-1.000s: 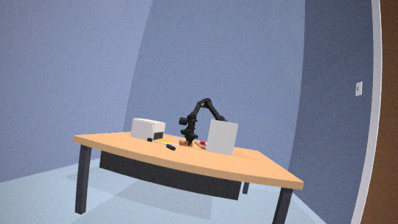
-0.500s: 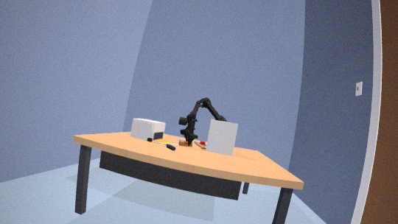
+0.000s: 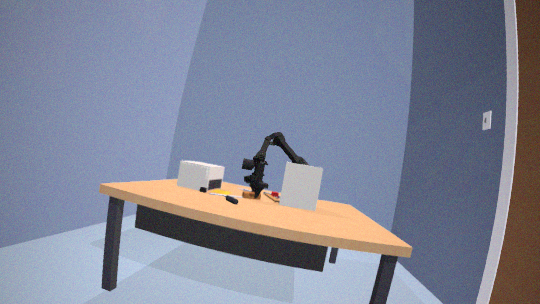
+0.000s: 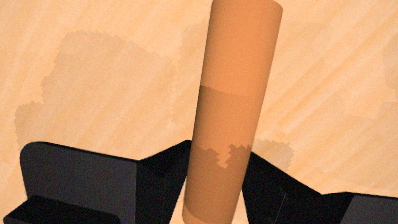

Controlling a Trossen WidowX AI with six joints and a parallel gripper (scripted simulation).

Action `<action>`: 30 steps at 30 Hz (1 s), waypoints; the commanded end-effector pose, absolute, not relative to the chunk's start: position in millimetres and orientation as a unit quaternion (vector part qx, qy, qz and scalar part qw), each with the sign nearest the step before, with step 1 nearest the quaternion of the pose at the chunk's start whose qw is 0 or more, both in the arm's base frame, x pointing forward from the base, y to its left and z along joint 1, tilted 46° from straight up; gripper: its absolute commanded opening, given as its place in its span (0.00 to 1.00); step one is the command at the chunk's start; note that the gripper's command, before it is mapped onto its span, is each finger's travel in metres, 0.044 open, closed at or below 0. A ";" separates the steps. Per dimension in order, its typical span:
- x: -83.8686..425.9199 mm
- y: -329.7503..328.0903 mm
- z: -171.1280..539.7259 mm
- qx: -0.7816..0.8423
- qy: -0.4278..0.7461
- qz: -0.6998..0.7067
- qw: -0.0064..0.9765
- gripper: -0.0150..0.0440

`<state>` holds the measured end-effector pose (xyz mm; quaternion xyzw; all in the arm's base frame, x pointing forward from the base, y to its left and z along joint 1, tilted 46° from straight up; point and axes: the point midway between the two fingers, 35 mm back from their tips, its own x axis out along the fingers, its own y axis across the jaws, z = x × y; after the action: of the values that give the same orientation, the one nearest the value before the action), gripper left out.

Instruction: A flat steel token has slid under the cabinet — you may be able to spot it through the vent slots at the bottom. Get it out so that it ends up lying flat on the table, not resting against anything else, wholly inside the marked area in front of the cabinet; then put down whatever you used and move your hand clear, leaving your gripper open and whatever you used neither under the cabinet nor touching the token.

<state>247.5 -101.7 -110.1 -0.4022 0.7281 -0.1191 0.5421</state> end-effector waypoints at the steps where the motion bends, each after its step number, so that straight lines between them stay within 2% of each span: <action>1: 248.6 -96.0 -114.3 -0.403 0.727 -0.117 0.544 0.25; 30: 241.7 -71.8 -137.8 -0.403 0.726 -0.117 0.544 0.25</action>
<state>240.8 -76.8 -134.4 -0.4021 0.7276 -0.1195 0.5428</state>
